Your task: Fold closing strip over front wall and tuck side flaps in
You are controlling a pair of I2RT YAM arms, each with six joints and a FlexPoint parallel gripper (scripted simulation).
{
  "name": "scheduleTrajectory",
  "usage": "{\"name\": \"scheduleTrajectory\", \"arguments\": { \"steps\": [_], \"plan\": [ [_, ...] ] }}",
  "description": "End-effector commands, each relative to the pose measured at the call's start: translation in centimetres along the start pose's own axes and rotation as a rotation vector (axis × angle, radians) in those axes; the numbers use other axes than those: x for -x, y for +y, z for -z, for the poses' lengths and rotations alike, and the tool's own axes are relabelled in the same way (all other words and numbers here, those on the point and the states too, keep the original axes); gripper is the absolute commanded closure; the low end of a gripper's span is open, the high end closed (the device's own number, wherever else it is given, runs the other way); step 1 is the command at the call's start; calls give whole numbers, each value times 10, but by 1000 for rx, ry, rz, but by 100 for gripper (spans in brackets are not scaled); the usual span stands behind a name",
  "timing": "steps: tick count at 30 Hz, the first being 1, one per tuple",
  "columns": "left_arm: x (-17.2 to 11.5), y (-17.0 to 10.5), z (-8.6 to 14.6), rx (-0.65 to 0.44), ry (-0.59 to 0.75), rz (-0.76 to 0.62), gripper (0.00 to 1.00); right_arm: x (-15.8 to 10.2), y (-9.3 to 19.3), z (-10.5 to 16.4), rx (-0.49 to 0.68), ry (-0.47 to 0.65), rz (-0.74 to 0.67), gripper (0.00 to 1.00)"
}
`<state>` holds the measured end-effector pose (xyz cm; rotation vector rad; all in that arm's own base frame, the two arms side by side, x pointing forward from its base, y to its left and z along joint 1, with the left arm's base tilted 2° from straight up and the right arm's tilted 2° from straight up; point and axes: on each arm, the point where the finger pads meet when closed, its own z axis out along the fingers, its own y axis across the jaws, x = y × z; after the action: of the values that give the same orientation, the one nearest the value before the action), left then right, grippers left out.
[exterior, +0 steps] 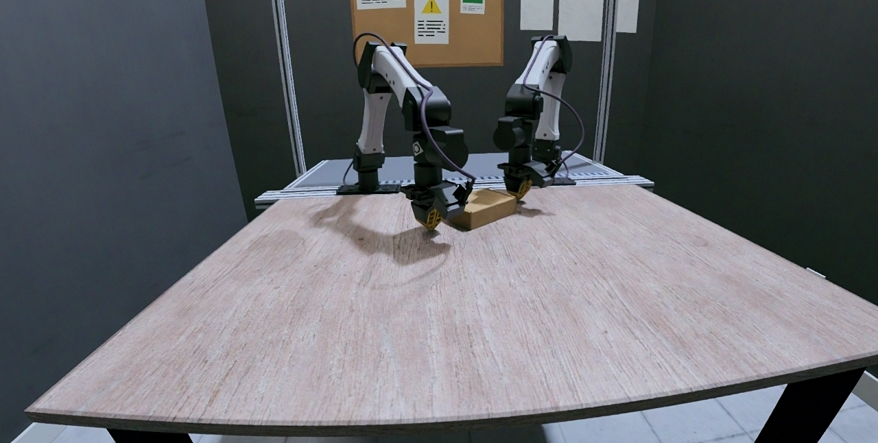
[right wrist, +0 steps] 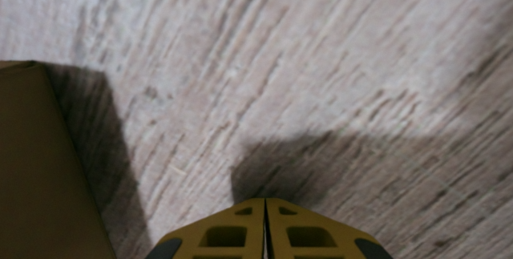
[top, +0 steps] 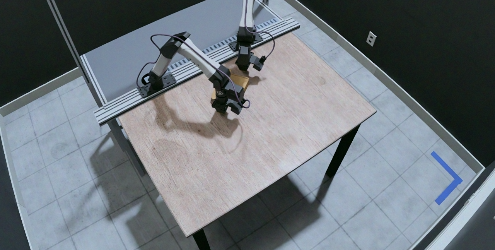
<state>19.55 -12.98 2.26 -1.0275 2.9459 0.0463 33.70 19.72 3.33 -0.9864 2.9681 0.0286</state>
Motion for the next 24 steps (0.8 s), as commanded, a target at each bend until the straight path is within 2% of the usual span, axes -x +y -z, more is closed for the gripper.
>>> {"name": "scheduleTrajectory", "arguments": {
  "steps": [1,11,24],
  "plan": [
    [-1,-13,3,-26,-2,-6,100,2,2,-1,-8,-13,-10,100],
    [-1,-19,3,-22,0,-6,100,3,8,13,-11,-41,-9,100],
    [-2,-26,3,-19,1,-6,100,0,16,13,-9,-30,-9,100]
  ]
}}
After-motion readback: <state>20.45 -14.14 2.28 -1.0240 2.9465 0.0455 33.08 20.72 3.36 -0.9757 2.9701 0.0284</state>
